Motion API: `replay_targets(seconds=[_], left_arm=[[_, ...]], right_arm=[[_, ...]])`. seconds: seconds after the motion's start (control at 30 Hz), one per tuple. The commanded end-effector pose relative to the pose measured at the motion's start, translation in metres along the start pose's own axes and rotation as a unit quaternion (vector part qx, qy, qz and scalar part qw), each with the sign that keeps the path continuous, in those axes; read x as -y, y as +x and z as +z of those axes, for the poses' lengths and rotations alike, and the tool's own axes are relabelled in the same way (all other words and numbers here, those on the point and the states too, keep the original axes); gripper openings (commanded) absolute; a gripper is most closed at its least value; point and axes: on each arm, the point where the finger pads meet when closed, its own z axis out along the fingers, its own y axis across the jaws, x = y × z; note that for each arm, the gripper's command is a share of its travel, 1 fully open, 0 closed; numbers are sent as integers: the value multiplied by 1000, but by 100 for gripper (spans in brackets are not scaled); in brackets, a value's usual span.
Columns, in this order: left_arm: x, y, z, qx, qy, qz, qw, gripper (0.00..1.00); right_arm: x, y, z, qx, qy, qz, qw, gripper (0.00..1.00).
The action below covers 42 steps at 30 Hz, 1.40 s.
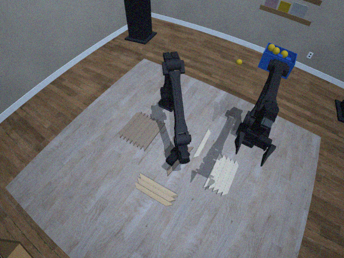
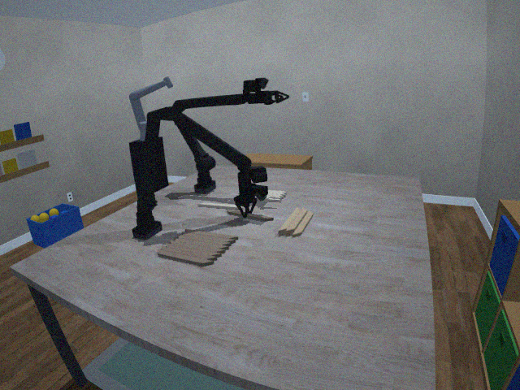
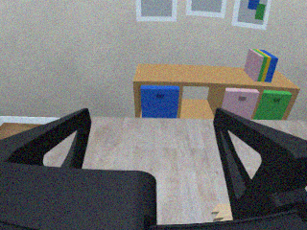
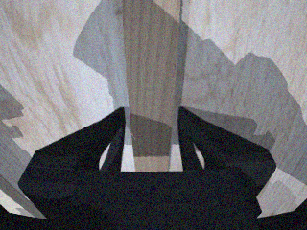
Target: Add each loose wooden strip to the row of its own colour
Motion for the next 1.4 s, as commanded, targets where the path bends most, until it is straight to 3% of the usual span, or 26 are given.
replay_targets(seconds=[0.0, 0.03, 0.43, 0.47, 0.5, 1.0, 1.37], left_arm=[[5, -46, -2, 38, 4, 3, 999, 100], [5, -32, -1, 27, 4, 3, 1000, 100], [5, -24, -1, 20, 4, 3, 1000, 100], [5, -22, -1, 19, 4, 3, 1000, 100], [5, -21, 0, 18, 4, 3, 1000, 100], [5, -2, 0, 3, 4, 3, 1000, 100], [5, 5, 0, -2, 4, 3, 1000, 100]], right_arm=[[-6, -2, 4, 3, -3, 2, 1000, 42], [-12, -3, -3, 8, -8, -4, 1000, 0], [-7, 2, 4, 1, 0, -4, 1000, 0], [-20, -8, -24, 18, -20, -4, 1000, 0], [-23, -11, -31, 21, -24, -4, 999, 0], [-22, -11, -73, 24, -27, -3, 999, 0], [-8, 1, -43, 1, 0, -3, 1000, 0]])
